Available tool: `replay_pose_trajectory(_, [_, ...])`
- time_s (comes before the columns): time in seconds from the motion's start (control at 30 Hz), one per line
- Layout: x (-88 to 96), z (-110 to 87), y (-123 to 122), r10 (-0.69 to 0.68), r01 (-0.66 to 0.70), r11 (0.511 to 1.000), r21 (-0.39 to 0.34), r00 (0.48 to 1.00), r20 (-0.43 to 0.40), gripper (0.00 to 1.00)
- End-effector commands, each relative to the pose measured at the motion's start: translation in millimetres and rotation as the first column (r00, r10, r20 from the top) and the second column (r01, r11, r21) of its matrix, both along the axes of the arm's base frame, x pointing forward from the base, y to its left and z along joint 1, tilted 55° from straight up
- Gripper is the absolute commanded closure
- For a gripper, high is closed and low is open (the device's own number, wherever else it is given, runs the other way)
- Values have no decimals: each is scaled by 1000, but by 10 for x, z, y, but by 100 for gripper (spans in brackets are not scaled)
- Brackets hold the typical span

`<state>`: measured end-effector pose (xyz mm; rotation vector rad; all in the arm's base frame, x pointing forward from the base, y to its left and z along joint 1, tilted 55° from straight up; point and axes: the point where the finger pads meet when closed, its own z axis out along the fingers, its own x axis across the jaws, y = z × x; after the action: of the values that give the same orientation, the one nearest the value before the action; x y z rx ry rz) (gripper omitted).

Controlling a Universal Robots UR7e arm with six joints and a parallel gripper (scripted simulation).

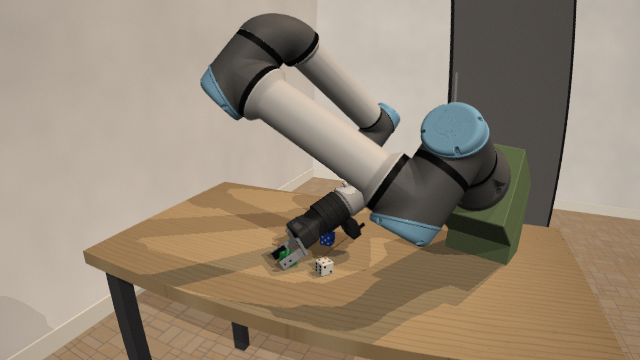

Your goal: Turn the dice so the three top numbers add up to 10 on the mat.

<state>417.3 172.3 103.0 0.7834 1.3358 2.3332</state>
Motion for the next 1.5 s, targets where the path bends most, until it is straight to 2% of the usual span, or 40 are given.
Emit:
replay_pose_trajectory(0.0, [2,2,-4,-1,1,1000,0,1000,0,13])
replay_pose_trajectory(1.47, [-27,-17,-35,-1,1,1000,0,1000,0,13])
